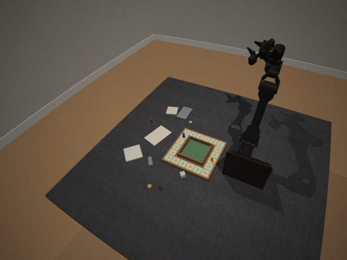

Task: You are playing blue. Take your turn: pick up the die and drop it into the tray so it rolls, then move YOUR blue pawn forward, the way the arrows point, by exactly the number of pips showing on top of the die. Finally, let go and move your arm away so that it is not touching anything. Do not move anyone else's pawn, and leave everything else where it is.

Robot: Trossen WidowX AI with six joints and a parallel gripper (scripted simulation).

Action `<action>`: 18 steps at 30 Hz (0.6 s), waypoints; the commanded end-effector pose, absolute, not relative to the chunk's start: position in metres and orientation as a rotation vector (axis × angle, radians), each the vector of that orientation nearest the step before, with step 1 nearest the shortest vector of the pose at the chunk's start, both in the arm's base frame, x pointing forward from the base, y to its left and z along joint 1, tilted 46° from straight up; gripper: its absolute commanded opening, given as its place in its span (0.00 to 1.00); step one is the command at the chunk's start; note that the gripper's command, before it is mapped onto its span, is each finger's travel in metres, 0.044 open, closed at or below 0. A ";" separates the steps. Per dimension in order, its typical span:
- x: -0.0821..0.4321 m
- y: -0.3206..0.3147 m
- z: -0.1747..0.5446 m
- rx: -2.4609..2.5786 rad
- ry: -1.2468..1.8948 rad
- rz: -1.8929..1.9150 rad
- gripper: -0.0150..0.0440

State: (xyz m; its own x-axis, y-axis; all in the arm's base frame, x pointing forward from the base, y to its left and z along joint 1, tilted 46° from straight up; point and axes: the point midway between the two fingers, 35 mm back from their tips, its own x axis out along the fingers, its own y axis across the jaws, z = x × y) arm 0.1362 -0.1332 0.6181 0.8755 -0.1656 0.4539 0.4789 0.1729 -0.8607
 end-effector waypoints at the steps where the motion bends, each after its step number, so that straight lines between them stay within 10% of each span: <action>1: 0.149 -0.171 0.609 -1.142 -0.323 -0.459 0.72; 18: 0.268 -0.250 0.518 -0.601 -0.259 -0.320 0.72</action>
